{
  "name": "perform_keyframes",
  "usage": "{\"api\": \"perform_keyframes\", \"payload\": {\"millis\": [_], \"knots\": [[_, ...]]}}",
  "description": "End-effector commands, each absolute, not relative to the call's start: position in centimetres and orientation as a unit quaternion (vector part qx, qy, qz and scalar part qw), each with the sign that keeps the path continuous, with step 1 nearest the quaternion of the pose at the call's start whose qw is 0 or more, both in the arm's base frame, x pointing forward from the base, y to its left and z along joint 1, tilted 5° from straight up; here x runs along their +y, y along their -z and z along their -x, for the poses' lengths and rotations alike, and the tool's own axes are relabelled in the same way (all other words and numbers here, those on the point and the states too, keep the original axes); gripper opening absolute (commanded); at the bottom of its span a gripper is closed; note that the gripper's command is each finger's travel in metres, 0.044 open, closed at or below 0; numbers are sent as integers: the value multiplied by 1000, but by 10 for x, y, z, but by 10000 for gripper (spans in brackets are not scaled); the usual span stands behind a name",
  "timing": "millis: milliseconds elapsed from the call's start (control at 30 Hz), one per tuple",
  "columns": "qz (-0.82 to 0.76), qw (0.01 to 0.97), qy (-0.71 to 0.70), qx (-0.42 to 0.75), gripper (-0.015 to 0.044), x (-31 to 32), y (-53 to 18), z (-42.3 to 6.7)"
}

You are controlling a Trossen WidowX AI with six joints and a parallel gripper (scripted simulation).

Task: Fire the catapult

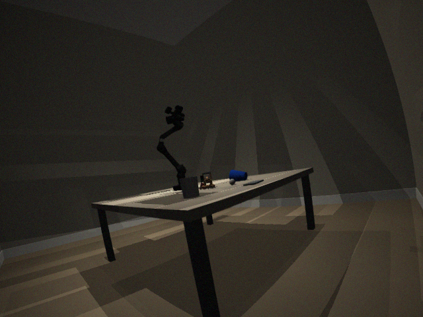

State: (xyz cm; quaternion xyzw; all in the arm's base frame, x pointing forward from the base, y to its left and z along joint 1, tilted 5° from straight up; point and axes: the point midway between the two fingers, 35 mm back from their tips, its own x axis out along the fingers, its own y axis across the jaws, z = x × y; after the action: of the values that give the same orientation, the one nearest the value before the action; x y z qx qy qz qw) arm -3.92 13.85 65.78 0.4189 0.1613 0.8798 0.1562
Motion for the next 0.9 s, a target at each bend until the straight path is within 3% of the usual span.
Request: {"api": "perform_keyframes", "payload": {"millis": [0, 633, 867], "knots": [[-420, 158, -879, 160, 426, 139, -658, 38], [-464, 398, -791, 26, 440, 211, -644, -66], [-474, 463, -749, 24, 440, 221, -628, -106]]}}
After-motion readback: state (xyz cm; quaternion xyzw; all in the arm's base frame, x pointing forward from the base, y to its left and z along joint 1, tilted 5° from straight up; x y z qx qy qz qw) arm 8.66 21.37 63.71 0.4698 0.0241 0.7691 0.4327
